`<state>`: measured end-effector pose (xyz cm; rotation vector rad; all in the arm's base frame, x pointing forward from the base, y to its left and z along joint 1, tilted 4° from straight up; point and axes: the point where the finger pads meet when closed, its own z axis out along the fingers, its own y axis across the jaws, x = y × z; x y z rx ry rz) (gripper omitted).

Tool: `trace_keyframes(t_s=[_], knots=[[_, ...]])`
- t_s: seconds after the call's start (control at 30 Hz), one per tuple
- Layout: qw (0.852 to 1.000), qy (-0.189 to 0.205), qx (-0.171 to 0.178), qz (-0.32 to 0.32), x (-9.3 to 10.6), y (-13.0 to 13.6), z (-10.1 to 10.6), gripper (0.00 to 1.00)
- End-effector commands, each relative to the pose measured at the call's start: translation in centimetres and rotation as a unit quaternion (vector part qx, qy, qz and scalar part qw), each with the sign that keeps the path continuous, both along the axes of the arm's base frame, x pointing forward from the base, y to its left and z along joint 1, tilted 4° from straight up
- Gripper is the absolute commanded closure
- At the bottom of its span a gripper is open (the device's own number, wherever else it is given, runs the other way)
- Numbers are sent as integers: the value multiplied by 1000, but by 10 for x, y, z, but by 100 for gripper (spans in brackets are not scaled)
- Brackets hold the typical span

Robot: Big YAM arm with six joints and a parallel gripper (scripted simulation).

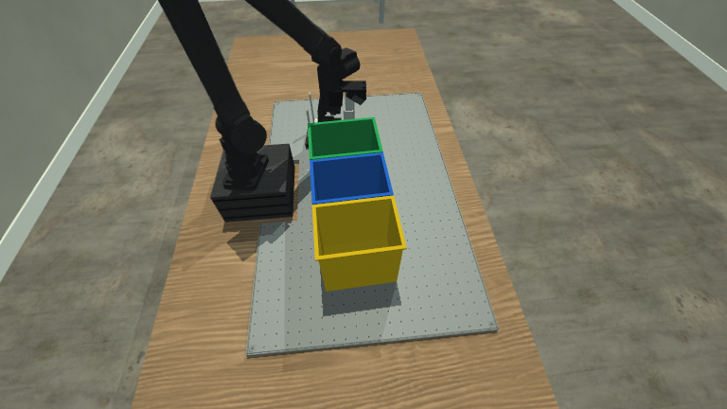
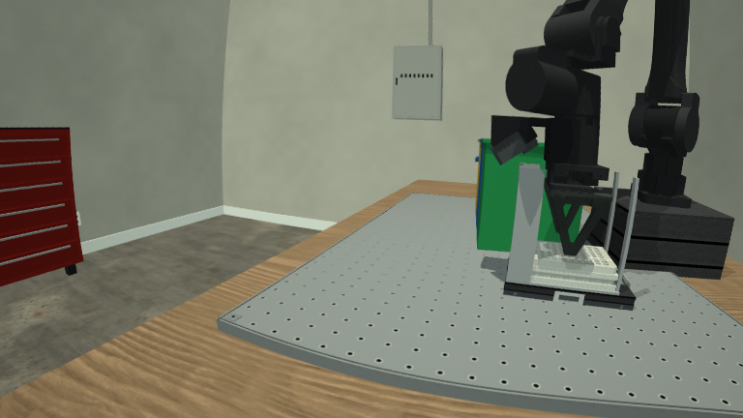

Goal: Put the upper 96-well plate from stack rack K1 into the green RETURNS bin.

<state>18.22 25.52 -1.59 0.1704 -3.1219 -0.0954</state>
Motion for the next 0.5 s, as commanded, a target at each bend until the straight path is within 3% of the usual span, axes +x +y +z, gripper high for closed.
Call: trace_keyframes(t_s=[0.0, 0.13, 0.2, 0.47], knots=[[1000, -8, 7, 2, 3, 10, -2, 0], [1000, -17, 19, 2, 5, 13, 4, 0], [1000, -6, 4, 2, 0, 7, -11, 0], [1000, -2, 3, 5, -2, 6, -25, 0]])
